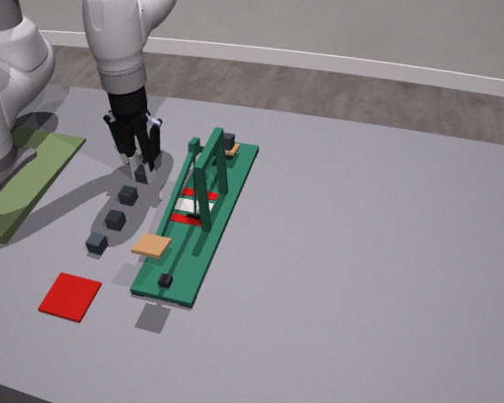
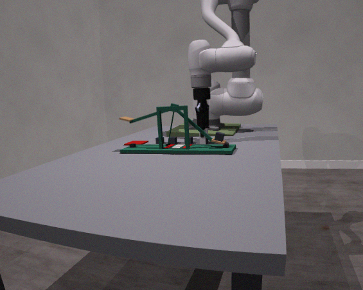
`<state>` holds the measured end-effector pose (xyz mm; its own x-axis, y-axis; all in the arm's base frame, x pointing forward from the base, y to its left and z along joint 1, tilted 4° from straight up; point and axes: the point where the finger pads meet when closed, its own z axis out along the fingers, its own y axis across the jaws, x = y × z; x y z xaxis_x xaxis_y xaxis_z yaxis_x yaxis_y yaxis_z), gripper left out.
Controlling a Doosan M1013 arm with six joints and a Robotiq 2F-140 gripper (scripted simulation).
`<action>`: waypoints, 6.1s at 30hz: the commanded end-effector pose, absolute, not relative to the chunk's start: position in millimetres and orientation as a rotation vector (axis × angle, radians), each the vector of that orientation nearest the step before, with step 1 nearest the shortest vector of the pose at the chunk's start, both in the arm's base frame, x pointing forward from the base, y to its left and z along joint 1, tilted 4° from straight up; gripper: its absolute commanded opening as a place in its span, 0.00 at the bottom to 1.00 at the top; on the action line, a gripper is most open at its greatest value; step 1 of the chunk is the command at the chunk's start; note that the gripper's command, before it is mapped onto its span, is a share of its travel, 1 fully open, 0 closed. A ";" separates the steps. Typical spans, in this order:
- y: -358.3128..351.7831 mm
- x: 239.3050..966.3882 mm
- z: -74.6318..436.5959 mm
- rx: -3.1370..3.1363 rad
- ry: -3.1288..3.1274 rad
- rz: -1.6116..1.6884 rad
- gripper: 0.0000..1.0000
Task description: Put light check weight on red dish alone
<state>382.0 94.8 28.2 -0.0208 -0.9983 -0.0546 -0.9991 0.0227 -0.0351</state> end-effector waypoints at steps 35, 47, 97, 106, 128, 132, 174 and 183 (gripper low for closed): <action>93.8 381.2 45.8 -2.153 2.200 0.021 0.24; 91.2 379.4 95.2 -2.153 2.200 0.021 0.24; -102.7 382.2 183.4 -2.228 2.124 0.017 0.24; -159.9 383.0 208.6 -2.228 2.124 0.017 0.24; -205.2 481.2 235.4 -2.228 2.124 0.017 0.24; -201.8 516.1 235.3 -2.228 2.124 0.017 0.24; -193.0 554.7 187.8 -2.228 2.124 0.017 0.24; -192.0 555.6 169.8 -2.228 2.124 0.017 0.24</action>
